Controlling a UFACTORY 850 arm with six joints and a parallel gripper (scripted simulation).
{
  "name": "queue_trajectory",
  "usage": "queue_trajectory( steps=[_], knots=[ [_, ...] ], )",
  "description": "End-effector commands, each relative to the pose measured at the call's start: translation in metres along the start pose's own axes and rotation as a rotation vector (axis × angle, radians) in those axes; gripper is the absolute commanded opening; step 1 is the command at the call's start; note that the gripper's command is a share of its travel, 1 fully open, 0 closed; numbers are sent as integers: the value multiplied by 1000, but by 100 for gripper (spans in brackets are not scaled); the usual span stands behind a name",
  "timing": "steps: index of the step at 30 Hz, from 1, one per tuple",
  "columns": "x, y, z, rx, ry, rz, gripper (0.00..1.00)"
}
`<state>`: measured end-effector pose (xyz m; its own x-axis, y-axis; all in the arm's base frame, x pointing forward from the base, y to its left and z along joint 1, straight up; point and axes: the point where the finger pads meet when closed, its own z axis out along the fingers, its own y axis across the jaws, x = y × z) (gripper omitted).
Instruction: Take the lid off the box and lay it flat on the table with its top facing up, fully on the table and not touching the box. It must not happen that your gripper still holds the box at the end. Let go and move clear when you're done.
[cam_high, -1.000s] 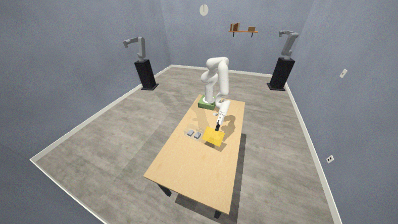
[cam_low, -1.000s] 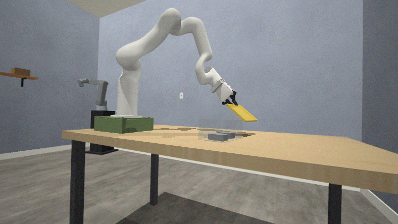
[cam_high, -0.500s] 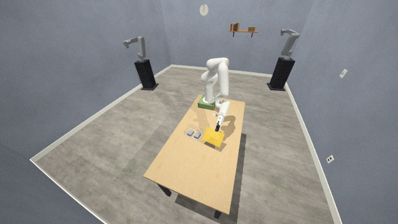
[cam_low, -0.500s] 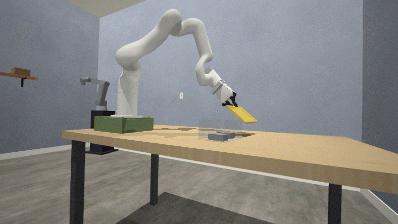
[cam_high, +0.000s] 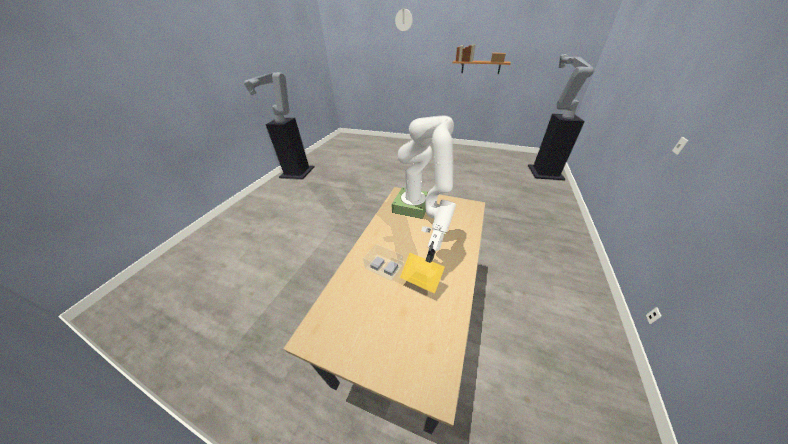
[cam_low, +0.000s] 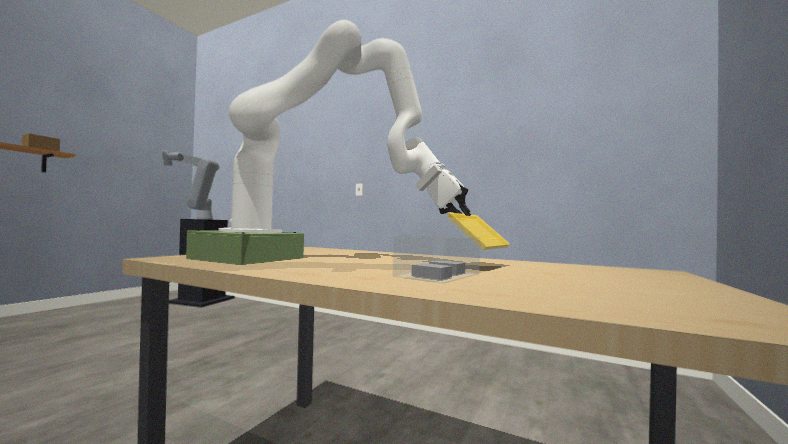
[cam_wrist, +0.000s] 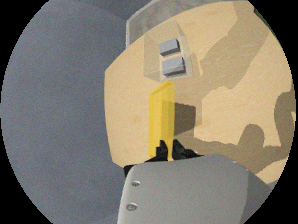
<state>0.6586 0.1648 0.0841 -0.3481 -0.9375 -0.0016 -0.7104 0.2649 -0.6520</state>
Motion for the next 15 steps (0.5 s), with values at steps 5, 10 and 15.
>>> queue_trajectory(
  steps=[5,10,15],
  knots=[
    [-1,1,2,2,-1,1,0],
    [-1,5,7,2,-1,1,0],
    [-1,10,13,2,-1,1,0]
  ],
)
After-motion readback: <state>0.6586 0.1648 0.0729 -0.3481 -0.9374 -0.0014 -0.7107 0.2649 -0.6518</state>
